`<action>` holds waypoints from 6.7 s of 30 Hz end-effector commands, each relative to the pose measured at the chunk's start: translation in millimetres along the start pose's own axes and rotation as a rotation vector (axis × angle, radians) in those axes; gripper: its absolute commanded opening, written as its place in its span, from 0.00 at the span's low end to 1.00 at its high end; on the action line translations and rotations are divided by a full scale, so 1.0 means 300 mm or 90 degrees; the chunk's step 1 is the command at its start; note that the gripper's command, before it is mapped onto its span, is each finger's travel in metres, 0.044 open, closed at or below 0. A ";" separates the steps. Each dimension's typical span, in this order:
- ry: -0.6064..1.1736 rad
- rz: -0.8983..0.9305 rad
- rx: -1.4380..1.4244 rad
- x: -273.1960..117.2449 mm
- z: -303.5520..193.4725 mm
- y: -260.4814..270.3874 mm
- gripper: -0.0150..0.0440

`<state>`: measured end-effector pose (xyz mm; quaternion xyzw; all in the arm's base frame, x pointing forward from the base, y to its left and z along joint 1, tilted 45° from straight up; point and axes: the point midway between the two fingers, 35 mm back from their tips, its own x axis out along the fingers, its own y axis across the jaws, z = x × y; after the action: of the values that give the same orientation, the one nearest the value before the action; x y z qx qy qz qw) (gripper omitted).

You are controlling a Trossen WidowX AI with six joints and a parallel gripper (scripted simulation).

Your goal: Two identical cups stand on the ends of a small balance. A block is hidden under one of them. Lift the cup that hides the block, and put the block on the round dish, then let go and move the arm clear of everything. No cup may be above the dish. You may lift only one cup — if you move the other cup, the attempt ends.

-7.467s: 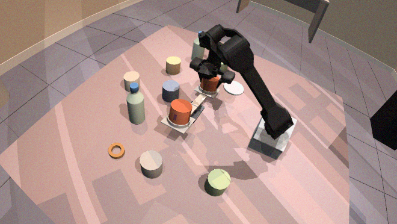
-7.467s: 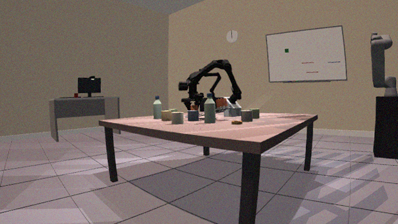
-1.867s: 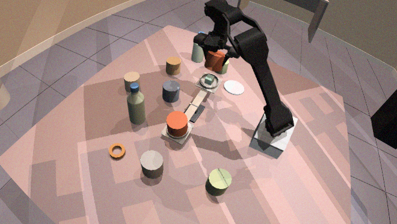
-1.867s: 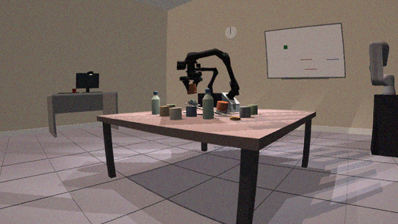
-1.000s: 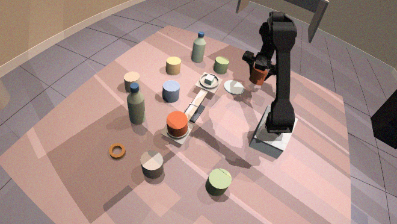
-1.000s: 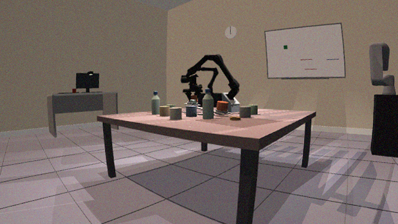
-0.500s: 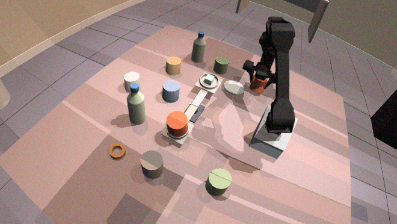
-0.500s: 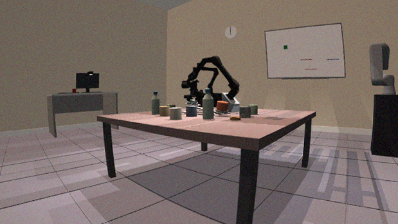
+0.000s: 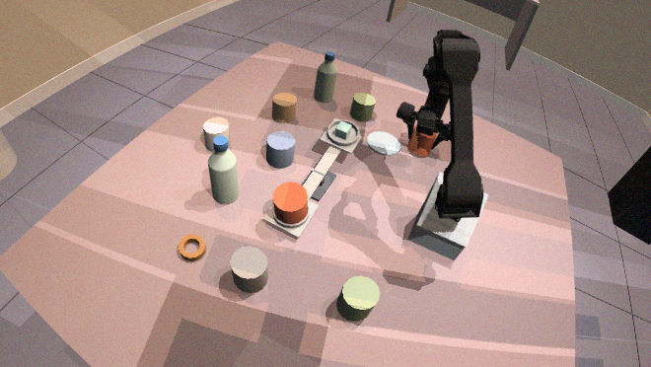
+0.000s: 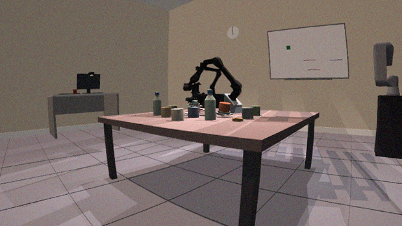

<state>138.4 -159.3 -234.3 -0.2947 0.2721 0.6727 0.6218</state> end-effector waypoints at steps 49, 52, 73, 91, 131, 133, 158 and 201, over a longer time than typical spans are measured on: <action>-0.002 -0.008 -0.011 -0.356 0.519 -0.618 0.69; -0.010 -0.008 -0.010 -0.358 0.566 -0.643 0.69; -0.010 -0.008 -0.010 -0.273 0.568 -0.645 0.69; -0.011 -0.009 -0.011 -0.184 0.571 -0.645 0.69; -0.006 -0.008 -0.009 -0.426 0.434 -0.582 0.25; -0.004 -0.008 -0.009 -0.379 0.367 -0.543 0.25; -0.005 -0.008 -0.010 -0.021 0.148 -0.342 0.25; -0.004 -0.007 -0.009 -0.161 0.145 -0.340 1.00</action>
<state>240.5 -146.3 -175.7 -0.2987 0.2638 0.6689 0.6275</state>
